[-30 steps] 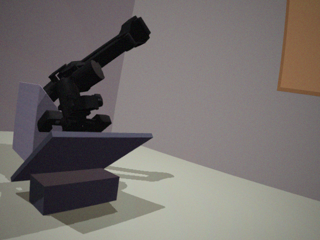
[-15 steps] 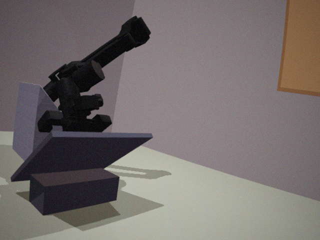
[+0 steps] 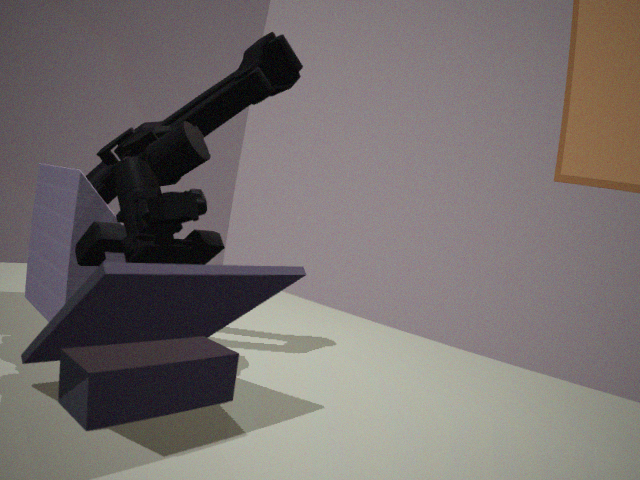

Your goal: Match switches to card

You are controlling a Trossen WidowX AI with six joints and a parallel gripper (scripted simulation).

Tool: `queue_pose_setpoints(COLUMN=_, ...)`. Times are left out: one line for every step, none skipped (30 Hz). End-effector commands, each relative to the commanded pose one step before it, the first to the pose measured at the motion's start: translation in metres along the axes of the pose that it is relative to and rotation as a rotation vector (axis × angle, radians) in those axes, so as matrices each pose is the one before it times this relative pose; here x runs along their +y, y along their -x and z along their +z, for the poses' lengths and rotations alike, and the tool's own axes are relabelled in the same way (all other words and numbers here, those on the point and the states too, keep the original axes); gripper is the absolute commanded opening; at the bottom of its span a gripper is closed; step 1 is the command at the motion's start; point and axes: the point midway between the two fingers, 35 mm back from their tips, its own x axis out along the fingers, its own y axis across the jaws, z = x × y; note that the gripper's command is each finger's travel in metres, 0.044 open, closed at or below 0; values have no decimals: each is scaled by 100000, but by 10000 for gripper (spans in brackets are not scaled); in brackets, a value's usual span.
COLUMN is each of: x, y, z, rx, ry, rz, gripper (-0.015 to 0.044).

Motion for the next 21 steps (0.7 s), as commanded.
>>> queue_pose_setpoints(x=-34, y=-69, z=110, rx=-439, ry=-59, rz=-209, gripper=0)
queue_pose_setpoints(x=0, y=-13, z=0, rx=0, ry=0, rz=0, gripper=0)
queue_pose_setpoints(x=0, y=-13, z=0, rx=0, ry=0, rz=0, gripper=0)
queue_pose_setpoints(x=0, y=-13, z=0, rx=0, ry=0, rz=0, gripper=0)
queue_pose_setpoints(x=0, y=-13, z=0, rx=0, ry=0, rz=0, gripper=0)
queue_pose_setpoints(x=0, y=-13, z=0, rx=0, ry=0, rz=0, gripper=0)
queue_pose_setpoints(x=0, y=-13, z=0, rx=0, ry=0, rz=0, gripper=0)
queue_pose_setpoints(x=0, y=-13, z=0, rx=0, ry=0, rz=0, gripper=0)
queue_pose_setpoints(x=0, y=-13, z=0, rx=0, ry=0, rz=0, gripper=0)
queue_pose_setpoints(x=0, y=-13, z=0, rx=0, ry=0, rz=0, gripper=0)
queue_pose_setpoints(x=0, y=-13, z=0, rx=0, ry=0, rz=0, gripper=0)
queue_pose_setpoints(x=0, y=-13, z=0, rx=0, ry=0, rz=0, gripper=0)
queue_pose_setpoints(x=0, y=-13, z=0, rx=0, ry=0, rz=0, gripper=0)
queue_pose_setpoints(x=0, y=-13, z=0, rx=0, ry=0, rz=0, gripper=0)
queue_pose_setpoints(x=0, y=-13, z=0, rx=0, ry=0, rz=0, gripper=0)
queue_pose_setpoints(x=0, y=-13, z=0, rx=0, ry=0, rz=0, gripper=0)
queue_pose_setpoints(x=0, y=-13, z=0, rx=-1, ry=0, rz=0, gripper=0)
queue_pose_setpoints(x=0, y=-13, z=0, rx=0, ry=0, rz=0, gripper=0)
queue_pose_setpoints(x=0, y=-13, z=0, rx=0, ry=0, rz=0, gripper=0)
queue_pose_setpoints(x=0, y=-13, z=0, rx=0, ry=0, rz=0, gripper=0)
queue_pose_setpoints(x=0, y=-13, z=0, rx=0, ry=0, rz=0, gripper=0)
